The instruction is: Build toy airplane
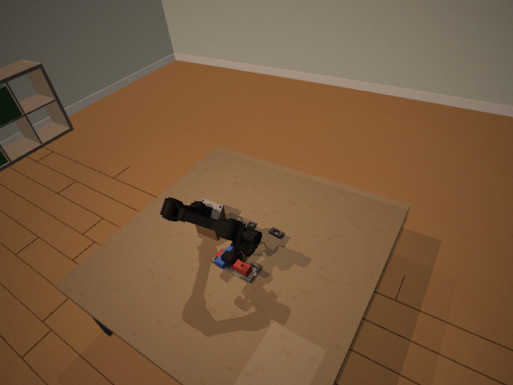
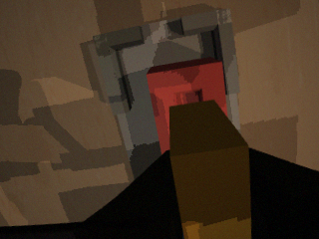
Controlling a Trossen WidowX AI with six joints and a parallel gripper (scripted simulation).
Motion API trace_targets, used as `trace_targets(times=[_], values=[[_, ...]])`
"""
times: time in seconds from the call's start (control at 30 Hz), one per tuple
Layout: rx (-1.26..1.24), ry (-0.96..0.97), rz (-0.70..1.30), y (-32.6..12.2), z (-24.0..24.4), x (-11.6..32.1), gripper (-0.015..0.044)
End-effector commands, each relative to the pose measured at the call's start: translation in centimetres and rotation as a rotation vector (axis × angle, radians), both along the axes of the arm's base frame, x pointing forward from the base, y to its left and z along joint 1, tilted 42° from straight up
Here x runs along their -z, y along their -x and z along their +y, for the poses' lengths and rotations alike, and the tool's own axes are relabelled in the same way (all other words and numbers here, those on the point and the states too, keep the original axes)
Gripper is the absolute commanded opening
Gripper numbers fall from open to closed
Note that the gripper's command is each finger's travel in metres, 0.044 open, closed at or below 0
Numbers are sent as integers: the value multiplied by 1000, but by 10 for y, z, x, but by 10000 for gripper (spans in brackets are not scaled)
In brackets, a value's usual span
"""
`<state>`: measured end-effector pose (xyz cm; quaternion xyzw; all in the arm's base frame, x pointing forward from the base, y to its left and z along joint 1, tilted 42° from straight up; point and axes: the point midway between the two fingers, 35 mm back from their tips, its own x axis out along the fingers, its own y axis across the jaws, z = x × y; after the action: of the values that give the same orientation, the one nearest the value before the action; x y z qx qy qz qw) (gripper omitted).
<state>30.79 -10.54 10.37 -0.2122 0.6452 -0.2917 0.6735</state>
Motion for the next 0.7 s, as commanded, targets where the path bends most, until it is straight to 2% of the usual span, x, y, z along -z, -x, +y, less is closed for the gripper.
trace_targets(times=[0.0, 0.67], values=[[-5, 4, 2, 0, -1, -1, 67], [-5, 4, 2, -2, -17, 16, 67]])
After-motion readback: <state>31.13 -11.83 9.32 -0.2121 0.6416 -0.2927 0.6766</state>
